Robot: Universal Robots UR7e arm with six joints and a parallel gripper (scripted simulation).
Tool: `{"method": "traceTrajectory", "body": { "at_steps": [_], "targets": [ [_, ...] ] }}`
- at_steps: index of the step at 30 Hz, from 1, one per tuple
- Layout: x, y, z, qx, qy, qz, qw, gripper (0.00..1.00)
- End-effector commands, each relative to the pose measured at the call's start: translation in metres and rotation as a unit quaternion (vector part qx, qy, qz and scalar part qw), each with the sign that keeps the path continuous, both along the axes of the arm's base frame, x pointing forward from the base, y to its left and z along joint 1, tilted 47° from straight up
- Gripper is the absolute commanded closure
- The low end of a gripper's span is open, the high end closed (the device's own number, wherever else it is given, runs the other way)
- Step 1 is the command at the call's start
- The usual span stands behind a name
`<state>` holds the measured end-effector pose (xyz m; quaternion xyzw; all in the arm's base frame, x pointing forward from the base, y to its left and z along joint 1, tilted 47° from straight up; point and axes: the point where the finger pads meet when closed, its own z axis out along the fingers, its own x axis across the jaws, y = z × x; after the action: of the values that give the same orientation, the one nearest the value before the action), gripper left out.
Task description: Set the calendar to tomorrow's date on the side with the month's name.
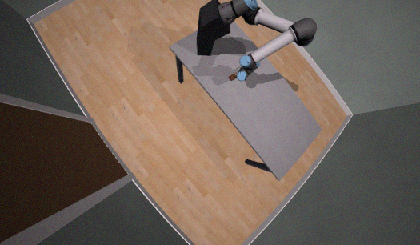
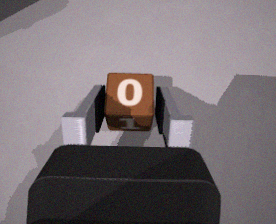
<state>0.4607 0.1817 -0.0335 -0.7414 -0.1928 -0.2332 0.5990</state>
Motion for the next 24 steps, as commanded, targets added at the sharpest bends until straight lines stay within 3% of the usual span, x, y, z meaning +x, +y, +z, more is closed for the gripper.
{"method": "traceTrajectory", "body": {
  "at_steps": [1,5,6,8,9,24],
  "targets": [
    [0.0002,-0.0003,0.0002,0.0,0.0,0.0,1.0,0.22],
    [0.0002,-0.0003,0.0002,0.0,0.0,0.0,1.0,0.16],
    [0.0002,-0.0003,0.0002,0.0,0.0,0.0,1.0,0.1],
    [0.0002,-0.0003,0.0002,0.0,0.0,0.0,1.0,0.1],
    [0.0002,-0.0003,0.0002,0.0,0.0,0.0,1.0,0.0],
    [0.0002,-0.0003,0.0002,0.0,0.0,0.0,1.0,0.0]
  ]
}}
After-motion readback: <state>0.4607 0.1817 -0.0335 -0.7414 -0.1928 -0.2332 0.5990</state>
